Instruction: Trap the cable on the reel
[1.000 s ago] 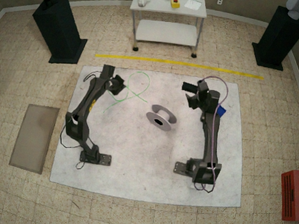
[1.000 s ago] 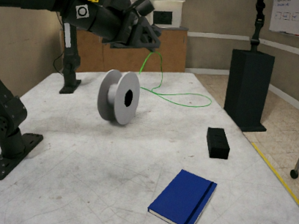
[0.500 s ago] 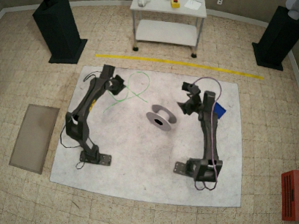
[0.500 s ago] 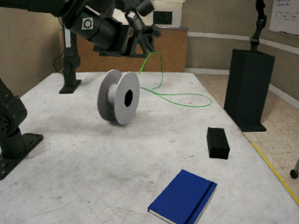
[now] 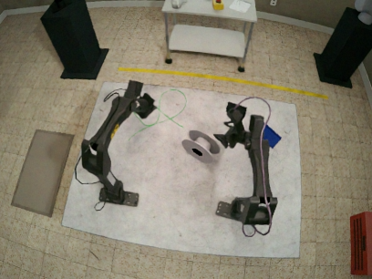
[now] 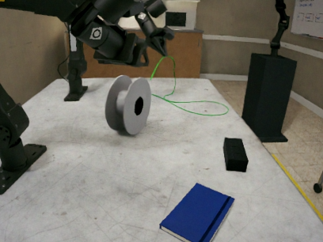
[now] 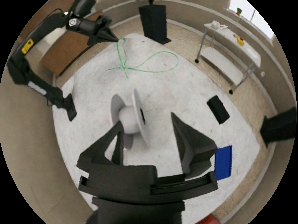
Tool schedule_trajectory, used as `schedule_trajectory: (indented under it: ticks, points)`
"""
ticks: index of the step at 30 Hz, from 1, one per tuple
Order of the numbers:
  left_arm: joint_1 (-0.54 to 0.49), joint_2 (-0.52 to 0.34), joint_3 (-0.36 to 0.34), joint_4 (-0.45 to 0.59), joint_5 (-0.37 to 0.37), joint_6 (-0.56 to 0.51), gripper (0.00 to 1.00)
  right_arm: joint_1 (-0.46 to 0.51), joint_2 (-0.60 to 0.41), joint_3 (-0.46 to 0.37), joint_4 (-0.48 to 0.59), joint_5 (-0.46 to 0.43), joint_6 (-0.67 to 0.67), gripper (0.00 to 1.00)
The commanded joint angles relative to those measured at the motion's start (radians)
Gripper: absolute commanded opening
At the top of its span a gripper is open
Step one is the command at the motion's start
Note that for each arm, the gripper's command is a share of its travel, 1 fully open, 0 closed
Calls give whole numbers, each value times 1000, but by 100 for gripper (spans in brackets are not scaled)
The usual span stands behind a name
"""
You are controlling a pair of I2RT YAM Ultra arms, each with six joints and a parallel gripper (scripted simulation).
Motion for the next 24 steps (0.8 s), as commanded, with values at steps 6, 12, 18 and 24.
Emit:
schedule_trajectory:
  ticks: [6, 12, 18, 24]
  points:
    - [7, 20, 28, -13, 8, 15, 0, 21, 16, -13, -46, -69, -49, 75]
    - [7, 20, 28, -13, 8, 15, 0, 27, 20, -17, -60, -84, -64, 75]
    - [7, 20, 28, -13, 8, 15, 0, 29, 18, -9, -58, -88, -68, 75]
    - [7, 21, 28, -13, 8, 15, 0, 29, 10, -6, -53, -88, -66, 75]
